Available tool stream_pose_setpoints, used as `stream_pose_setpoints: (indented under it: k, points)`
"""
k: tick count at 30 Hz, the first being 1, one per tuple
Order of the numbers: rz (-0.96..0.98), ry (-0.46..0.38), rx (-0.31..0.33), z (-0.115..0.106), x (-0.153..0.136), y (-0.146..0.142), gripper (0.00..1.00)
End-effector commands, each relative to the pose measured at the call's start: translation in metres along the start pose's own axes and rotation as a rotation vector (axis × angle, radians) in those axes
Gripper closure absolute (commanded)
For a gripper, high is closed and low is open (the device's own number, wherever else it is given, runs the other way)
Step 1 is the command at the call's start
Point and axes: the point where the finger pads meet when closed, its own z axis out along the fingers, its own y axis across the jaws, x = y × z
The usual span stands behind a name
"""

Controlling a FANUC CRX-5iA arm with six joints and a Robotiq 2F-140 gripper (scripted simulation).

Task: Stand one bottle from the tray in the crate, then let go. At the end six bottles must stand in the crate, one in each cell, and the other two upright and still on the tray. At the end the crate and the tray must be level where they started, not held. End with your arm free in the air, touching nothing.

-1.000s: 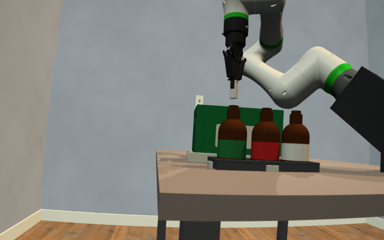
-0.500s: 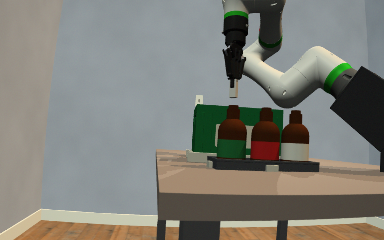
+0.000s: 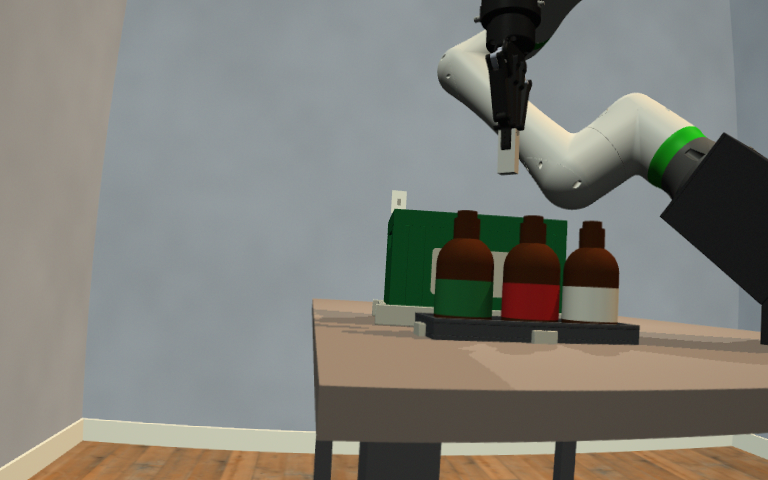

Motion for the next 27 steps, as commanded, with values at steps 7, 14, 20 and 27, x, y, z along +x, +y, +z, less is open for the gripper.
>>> stream_pose_setpoints:
  k: [7,14,20,27]
  points:
    - [-0.010,-0.004,0.007,0.0080,0.0605,0.0495,0.62]
    - [-0.010,-0.004,0.007,0.0080,0.0605,0.0495,0.62]
    - [-0.010,-0.004,0.007,0.0080,0.0605,0.0495,0.62]
    - [-0.010,-0.004,0.007,0.0080,0.0605,0.0495,0.62]
